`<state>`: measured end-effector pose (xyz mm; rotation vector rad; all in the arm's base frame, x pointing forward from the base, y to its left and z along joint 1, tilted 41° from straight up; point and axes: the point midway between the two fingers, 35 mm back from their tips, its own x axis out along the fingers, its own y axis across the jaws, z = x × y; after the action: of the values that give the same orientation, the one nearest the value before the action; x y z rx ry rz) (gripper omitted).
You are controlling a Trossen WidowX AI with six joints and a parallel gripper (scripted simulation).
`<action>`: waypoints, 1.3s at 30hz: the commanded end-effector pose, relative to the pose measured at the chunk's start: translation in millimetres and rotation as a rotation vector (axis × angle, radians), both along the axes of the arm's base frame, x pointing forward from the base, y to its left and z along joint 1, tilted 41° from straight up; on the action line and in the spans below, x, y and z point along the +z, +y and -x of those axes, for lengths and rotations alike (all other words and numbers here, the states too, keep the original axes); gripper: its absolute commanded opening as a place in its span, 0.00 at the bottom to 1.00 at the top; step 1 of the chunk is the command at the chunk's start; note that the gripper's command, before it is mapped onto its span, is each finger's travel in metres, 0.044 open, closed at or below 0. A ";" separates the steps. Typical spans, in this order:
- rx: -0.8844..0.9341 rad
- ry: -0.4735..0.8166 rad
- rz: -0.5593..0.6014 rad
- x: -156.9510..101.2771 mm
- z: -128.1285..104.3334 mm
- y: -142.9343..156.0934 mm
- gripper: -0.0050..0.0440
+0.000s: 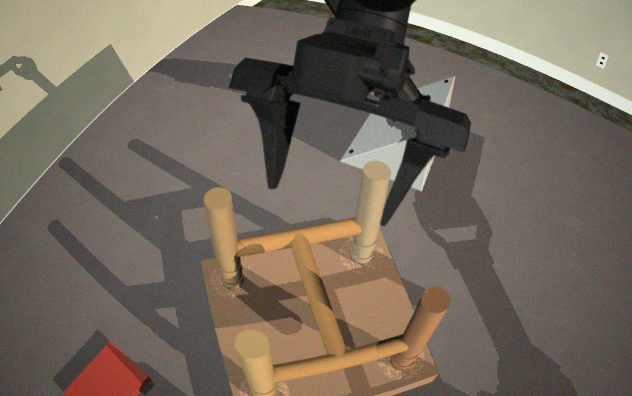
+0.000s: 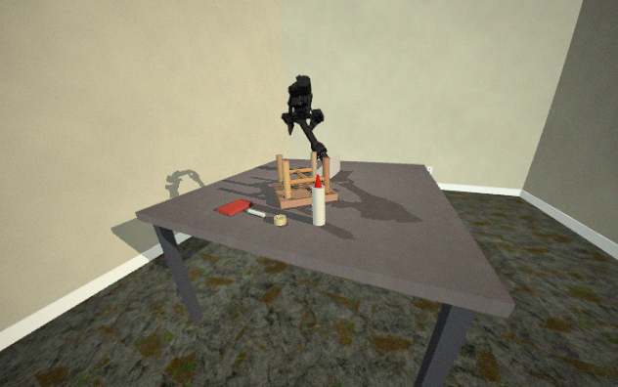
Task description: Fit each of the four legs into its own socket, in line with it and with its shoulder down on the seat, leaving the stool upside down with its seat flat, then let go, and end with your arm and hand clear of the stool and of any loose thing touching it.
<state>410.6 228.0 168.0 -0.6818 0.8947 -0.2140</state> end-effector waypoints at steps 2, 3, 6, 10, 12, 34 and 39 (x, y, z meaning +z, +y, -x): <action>-0.012 0.010 0.005 -0.4 52.1 -7.0 1.00; -0.014 0.012 0.006 -1.3 63.8 -9.6 1.00; -0.021 0.015 0.014 -4.8 98.5 -20.1 1.00; -0.028 0.011 0.028 -11.1 142.7 -40.5 1.00; -0.030 0.009 0.032 -12.9 152.8 -46.3 1.00; -0.032 0.006 0.038 -15.2 164.7 -53.9 1.00; -0.032 0.006 0.038 -15.2 164.7 -53.9 1.00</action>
<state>246.1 174.7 152.4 -0.7040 0.9135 -0.2543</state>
